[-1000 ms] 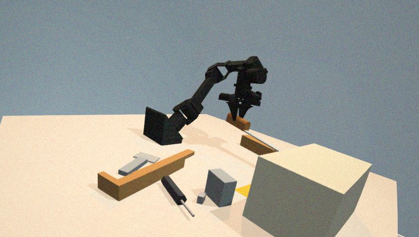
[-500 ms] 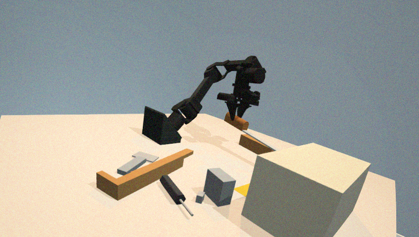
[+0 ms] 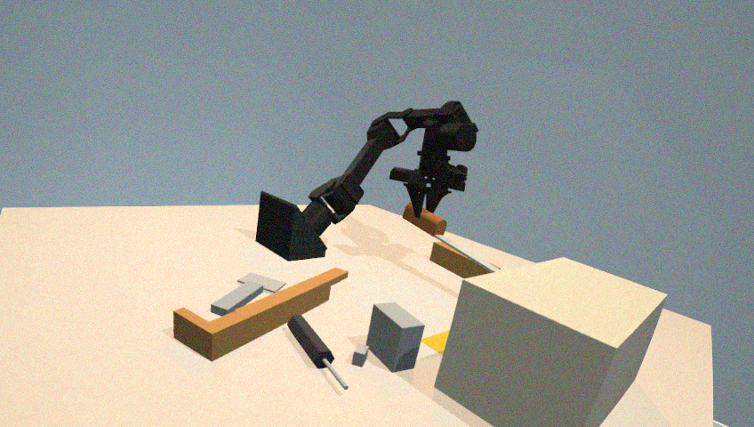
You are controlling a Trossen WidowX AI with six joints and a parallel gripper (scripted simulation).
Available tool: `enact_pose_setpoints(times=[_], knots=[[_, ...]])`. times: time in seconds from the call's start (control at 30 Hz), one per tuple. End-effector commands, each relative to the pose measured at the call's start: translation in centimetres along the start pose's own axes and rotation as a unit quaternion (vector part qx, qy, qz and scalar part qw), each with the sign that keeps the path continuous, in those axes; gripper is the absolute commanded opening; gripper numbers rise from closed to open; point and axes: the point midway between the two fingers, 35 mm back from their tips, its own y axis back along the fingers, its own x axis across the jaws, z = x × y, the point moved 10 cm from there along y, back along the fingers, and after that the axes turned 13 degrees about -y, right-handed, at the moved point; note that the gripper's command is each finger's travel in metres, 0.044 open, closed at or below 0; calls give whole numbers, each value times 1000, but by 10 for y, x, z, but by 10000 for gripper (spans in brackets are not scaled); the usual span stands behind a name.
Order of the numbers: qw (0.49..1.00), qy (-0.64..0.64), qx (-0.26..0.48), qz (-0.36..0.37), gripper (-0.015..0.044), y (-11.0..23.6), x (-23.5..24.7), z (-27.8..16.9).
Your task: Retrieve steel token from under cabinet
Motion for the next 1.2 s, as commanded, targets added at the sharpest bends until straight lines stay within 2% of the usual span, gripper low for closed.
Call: enact_pose_setpoints(times=[0.0, 1.17], knots=[[1000, 1, -1, 2, 0, 0, 0, 0], [1000, -3, 7, 1, 0, -3, -3, 1]])
